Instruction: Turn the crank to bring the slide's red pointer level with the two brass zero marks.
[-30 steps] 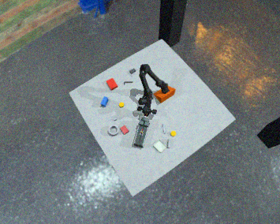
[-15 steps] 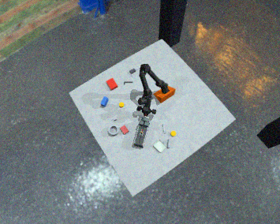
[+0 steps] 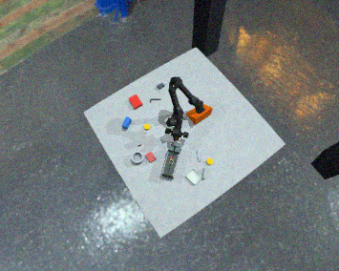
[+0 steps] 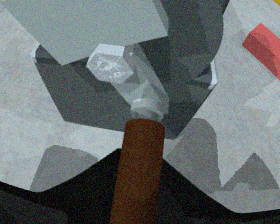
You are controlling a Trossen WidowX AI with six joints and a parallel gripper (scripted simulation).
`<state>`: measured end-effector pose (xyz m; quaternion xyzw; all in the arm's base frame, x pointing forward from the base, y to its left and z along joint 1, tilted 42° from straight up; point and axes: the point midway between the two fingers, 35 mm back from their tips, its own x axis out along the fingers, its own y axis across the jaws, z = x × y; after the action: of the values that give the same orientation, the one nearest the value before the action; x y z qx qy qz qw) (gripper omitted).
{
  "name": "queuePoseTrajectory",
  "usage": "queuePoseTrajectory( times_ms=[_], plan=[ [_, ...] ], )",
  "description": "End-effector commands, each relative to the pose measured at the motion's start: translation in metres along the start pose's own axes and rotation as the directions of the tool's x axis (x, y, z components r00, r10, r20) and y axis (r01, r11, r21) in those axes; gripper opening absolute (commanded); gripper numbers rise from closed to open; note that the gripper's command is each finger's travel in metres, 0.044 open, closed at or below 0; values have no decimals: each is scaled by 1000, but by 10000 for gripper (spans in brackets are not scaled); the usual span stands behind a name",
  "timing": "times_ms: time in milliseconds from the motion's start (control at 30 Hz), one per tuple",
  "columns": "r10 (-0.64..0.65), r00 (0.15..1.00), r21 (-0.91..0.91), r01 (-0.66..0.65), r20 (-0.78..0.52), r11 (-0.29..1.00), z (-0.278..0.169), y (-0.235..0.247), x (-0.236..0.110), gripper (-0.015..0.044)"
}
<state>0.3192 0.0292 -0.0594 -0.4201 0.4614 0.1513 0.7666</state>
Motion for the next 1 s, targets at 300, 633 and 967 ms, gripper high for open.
queuePoseTrajectory(
  times_ms=[300, 633, 967],
  plan=[
    [-20, 1000, 3, 20, 7, 1000, 6, -11, -6, 0],
    [-20, 1000, 3, 20, 7, 1000, 10, -14, -11, 0],
    [-20, 1000, 3, 20, 8, 1000, 18, -16, -19, 0]
  ],
)
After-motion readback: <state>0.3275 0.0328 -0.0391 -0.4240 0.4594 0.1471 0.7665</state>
